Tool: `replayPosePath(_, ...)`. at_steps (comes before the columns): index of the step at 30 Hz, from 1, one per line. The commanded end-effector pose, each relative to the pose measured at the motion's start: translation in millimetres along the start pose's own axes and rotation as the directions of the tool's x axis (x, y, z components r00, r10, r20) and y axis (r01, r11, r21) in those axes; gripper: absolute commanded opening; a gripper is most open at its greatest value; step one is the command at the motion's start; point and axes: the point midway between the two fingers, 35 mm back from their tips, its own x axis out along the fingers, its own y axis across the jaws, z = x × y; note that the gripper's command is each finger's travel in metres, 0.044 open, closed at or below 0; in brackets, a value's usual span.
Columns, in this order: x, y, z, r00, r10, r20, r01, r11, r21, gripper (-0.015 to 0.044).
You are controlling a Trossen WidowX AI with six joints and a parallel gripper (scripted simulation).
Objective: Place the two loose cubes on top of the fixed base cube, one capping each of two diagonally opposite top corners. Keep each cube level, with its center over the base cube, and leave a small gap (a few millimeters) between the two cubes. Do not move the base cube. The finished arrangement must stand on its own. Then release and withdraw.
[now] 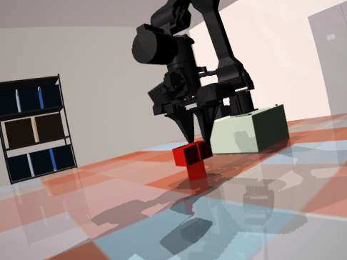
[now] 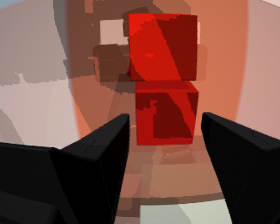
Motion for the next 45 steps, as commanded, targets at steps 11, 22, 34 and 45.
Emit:
replayPosePath(11,-26.1,0.6,1.5,1.000,0.003,0.008,-0.003,1.000,0.001,0.0205)
replayPosePath(22,-45.7,0.6,1.3,1.000,0.003,0.008,-0.003,1.000,0.001,0.0205)
replayPosePath(34,-58.1,0.5,0.8,1.000,0.002,0.005,-0.002,1.000,-0.002,0.0336)
replayPosePath(45,-62.0,22.2,-1.0,1.000,0.003,0.000,-0.003,1.000,-0.003,0.0400)
